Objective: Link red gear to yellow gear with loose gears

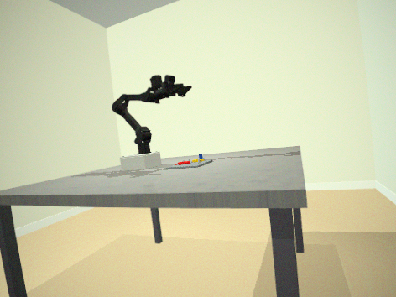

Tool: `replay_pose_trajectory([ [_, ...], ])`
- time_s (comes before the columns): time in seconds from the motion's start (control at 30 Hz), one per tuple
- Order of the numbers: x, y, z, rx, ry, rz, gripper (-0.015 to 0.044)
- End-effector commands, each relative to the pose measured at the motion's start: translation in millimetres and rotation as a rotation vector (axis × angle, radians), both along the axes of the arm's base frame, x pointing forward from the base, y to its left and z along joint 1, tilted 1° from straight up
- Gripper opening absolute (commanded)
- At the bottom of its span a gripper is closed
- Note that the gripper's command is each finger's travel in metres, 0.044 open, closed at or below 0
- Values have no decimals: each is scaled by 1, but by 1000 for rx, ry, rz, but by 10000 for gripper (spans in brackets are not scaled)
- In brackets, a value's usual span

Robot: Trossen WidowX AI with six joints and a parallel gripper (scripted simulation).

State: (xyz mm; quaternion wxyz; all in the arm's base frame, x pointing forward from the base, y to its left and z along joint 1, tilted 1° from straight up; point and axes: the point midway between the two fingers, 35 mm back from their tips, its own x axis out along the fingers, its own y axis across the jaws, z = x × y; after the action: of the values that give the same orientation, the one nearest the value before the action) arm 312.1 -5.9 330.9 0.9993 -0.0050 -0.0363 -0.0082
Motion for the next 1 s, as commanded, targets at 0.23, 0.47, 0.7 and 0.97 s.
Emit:
replay_pose_trajectory([
  [0.23, 45, 57, -86, 170, 449, 126, 440],
  [0.47, 44, 120, -172, 190, 871, 189, 440],
  [0.7, 20, 162, -234, 159, 1185, 152, 440],
  [0.97, -40, 192, -305, 136, 1616, -102, 440],
])
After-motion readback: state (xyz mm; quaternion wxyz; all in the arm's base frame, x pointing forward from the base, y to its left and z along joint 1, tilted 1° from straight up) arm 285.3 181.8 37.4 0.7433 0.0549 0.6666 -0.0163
